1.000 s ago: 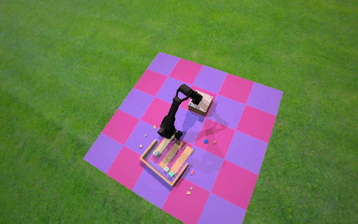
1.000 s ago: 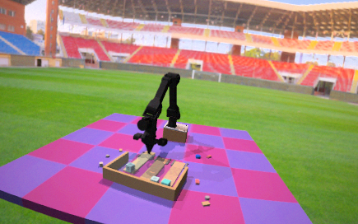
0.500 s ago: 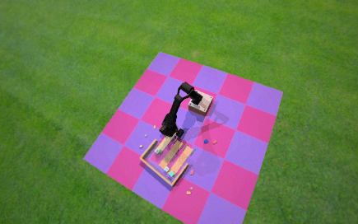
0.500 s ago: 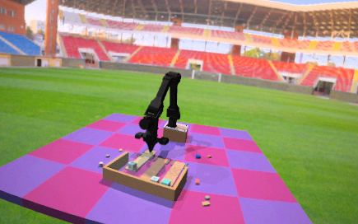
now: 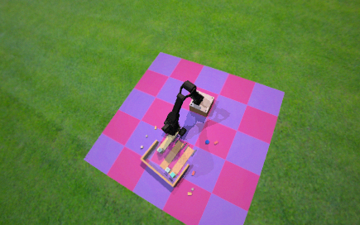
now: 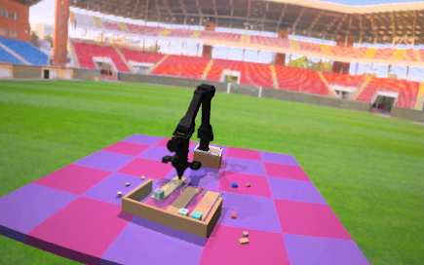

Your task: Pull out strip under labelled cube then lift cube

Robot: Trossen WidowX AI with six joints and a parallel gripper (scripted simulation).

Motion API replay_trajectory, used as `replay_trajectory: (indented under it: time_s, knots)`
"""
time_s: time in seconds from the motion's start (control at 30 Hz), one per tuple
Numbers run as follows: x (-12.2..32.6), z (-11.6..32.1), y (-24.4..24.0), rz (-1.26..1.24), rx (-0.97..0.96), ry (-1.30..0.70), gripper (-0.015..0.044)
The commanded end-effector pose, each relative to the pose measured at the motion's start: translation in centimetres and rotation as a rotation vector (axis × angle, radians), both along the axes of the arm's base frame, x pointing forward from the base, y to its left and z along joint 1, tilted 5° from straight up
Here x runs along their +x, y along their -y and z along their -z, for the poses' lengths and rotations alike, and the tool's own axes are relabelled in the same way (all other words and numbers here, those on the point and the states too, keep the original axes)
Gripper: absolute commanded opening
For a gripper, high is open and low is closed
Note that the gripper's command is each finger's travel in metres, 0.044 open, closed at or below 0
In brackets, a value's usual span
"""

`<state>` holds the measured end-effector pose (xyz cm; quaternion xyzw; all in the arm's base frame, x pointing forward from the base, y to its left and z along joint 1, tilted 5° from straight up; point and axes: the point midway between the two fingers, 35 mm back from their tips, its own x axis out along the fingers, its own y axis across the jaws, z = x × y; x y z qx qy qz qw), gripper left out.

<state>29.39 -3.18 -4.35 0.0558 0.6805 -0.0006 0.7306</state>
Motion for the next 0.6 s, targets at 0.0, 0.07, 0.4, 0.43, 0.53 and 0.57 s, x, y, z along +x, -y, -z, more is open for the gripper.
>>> replay_trajectory:
  time_s: [0.0, 0.07, 0.4, 0.43, 0.53, 0.57]
  knots:
    - [-1.7, 0.7, -0.2, -0.006, 0.003, -0.038, 0.0000]
    - [-1.9, 0.7, -0.2, -0.006, 0.003, -0.038, 0.0000]
    - [-3.1, 0.8, -0.3, -0.006, 0.003, -0.039, 0.0000]
    - [-3.2, 0.8, -0.3, -0.006, 0.003, -0.039, 0.0000]
    - [-3.5, 0.8, -0.3, -0.006, 0.003, -0.039, 0.0000]
    - [-3.6, 0.8, -0.4, -0.006, 0.003, -0.039, 0.0000]
